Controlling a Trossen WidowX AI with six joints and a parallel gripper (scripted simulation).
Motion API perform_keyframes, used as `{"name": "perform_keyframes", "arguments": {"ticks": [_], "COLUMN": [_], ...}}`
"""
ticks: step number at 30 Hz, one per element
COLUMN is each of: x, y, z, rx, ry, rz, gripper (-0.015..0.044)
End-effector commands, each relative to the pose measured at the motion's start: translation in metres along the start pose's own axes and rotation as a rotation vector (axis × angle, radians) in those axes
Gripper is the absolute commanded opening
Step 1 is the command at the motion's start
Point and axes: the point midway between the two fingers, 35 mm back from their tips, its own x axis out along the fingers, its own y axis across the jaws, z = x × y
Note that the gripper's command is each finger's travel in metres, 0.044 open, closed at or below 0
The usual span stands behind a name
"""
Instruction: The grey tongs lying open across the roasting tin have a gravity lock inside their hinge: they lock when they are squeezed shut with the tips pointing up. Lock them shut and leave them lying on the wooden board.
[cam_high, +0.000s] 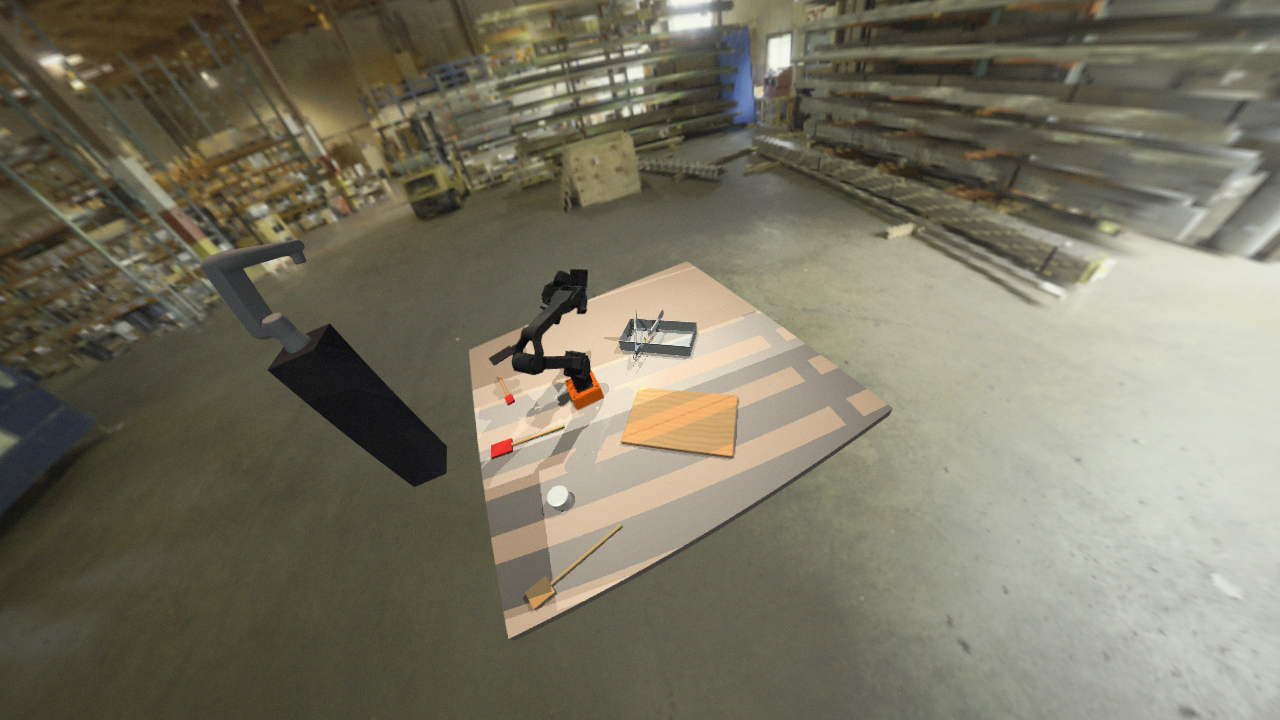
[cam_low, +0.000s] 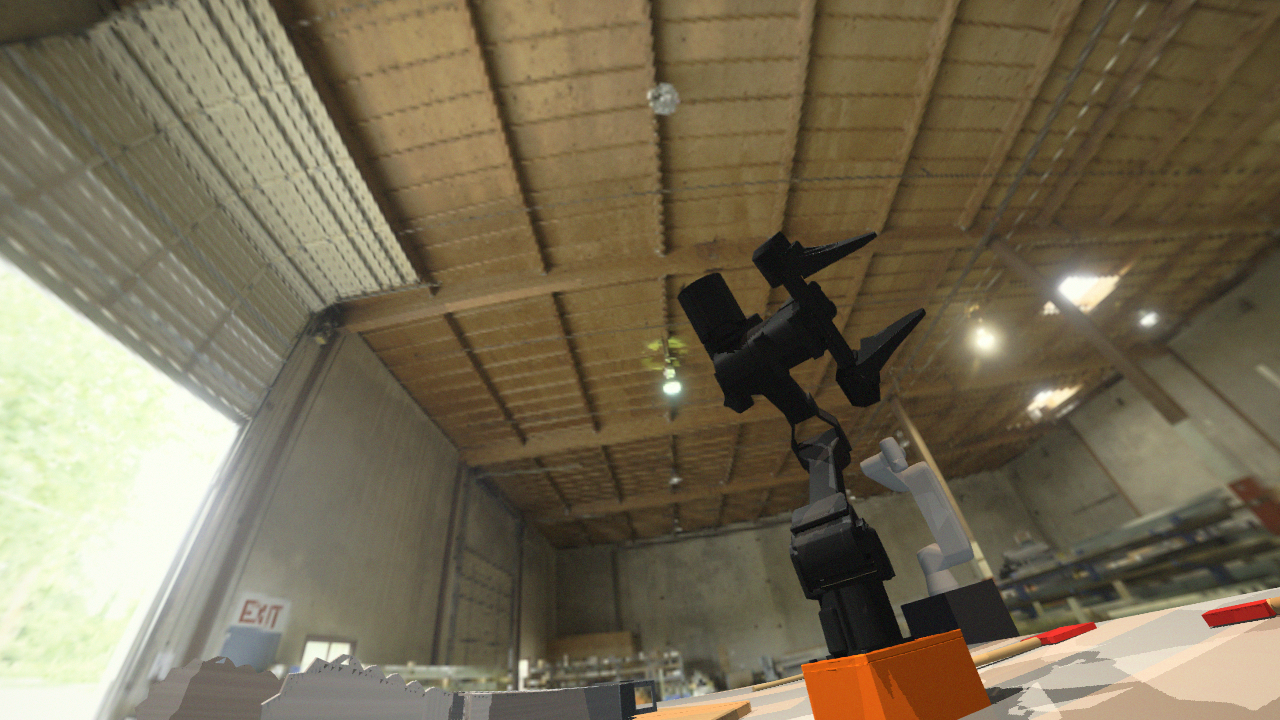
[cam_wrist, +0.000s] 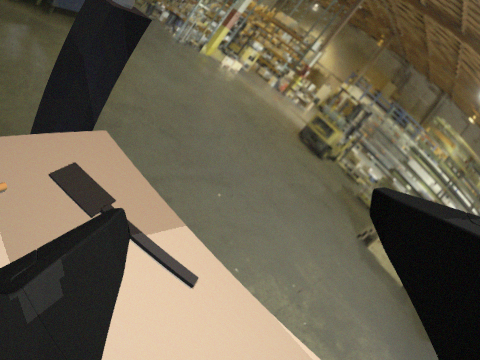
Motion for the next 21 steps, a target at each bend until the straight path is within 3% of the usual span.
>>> {"name": "perform_keyframes", "arguments": {"ticks": [1, 5, 11, 21], "x": [0.0, -0.001, -0.012, -0.052], "y": [0.0, -0.01, -0.038, -0.064], "z": [0.0, -0.012, -0.06, -0.146], "rx": [0.0, 0.177, 0.86, 2.008], "ry": [0.0, 0.066, 0.26, 0.467], "rz": [0.0, -0.024, -0.172, -0.701], "gripper": [0.0426, 0.044, 0.044, 0.044]}}
